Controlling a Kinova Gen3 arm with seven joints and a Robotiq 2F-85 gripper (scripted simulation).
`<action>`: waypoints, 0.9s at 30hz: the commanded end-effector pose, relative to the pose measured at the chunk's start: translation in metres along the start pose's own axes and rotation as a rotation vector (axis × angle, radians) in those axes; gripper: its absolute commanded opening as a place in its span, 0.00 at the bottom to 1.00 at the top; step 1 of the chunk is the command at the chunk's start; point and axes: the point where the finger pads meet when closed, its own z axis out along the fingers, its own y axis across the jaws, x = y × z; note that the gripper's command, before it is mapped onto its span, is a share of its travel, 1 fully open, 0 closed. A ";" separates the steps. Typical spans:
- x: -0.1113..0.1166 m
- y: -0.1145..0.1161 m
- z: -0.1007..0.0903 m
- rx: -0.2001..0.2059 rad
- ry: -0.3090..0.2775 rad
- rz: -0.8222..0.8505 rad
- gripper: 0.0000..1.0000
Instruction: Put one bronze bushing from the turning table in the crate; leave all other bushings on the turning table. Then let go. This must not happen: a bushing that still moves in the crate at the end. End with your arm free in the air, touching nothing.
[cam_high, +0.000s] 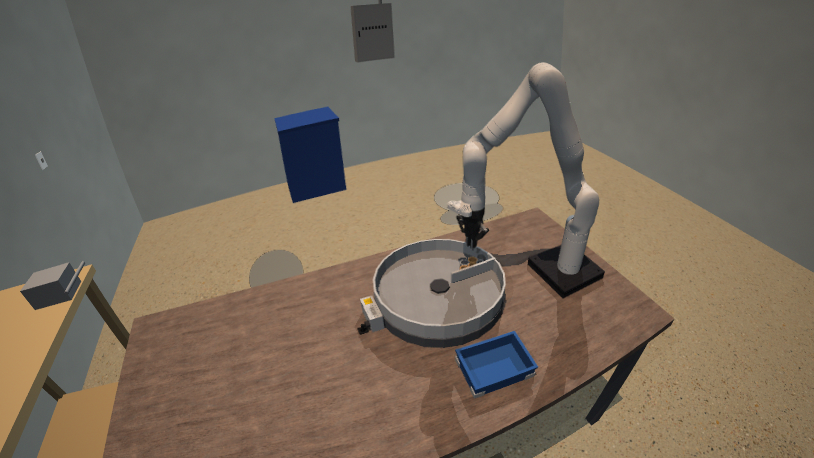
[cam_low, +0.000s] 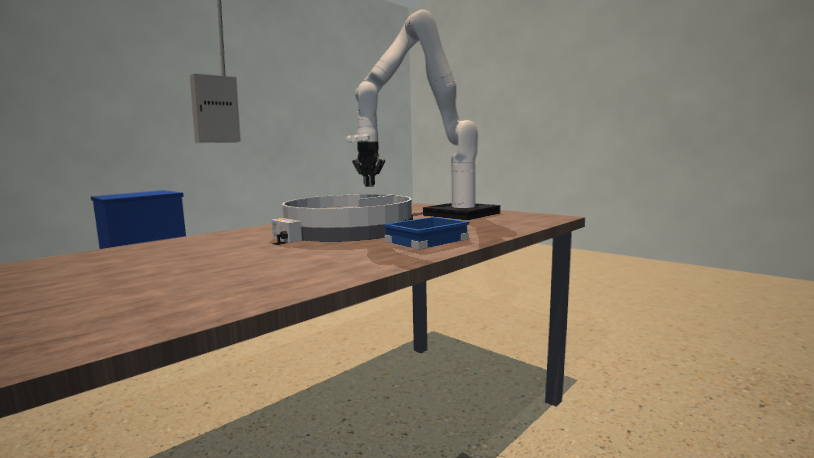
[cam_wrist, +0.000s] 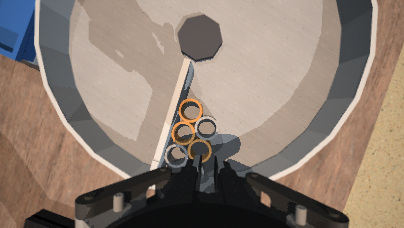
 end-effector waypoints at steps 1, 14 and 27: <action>0.000 0.000 -0.001 -0.001 0.001 0.000 0.14; 0.000 0.000 -0.001 -0.001 0.001 0.000 0.14; 0.000 0.000 0.014 -0.001 0.001 -0.001 0.14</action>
